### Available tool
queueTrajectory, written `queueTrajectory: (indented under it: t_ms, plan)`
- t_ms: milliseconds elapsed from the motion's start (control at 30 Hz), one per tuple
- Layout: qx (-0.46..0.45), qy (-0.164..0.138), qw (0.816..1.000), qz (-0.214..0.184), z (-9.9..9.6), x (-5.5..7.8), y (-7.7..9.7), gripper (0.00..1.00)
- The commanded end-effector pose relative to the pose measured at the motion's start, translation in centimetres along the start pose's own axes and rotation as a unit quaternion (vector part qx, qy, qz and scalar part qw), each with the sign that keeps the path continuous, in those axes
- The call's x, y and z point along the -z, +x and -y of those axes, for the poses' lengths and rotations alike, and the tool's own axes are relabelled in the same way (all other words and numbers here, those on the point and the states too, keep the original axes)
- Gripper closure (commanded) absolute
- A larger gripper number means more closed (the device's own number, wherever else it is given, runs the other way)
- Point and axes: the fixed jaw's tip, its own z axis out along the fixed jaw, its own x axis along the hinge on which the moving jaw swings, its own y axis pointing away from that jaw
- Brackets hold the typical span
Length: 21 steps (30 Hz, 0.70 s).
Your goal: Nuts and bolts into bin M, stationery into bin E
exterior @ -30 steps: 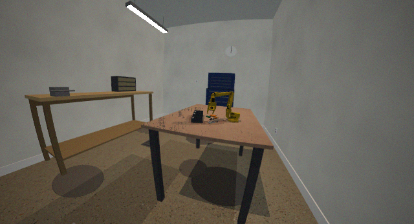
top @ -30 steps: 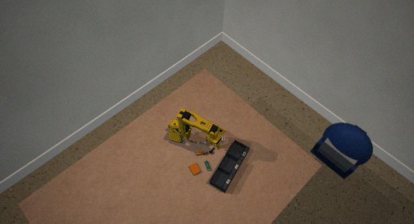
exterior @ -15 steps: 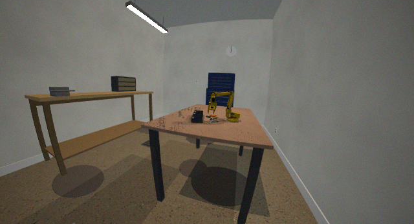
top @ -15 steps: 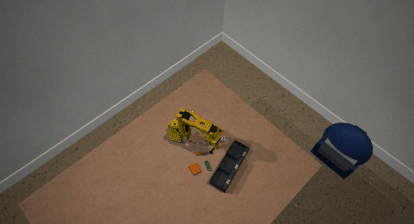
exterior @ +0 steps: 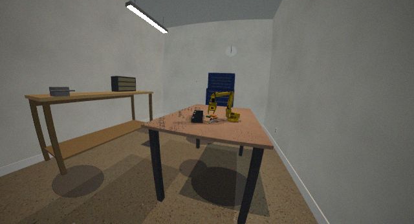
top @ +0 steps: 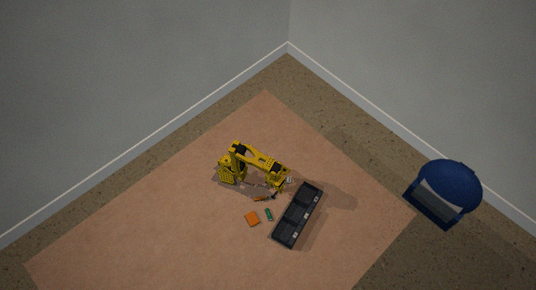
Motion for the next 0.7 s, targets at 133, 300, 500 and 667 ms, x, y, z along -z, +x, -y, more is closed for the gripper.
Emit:
queueTrajectory:
  t_ms: [133, 300, 500, 667]
  plan:
    - [-0.001, 0.019, 1.000, 0.004, 0.5, -0.4, 0.1, 0.78]
    - [-0.001, 0.019, 1.000, 0.004, 0.6, -1.3, 0.0, 0.78]
    - [-0.001, 0.019, 1.000, 0.004, 0.7, -2.6, 0.0, 0.78]
    - [-0.001, 0.019, 1.000, 0.004, 0.6, -3.1, 0.0, 0.78]
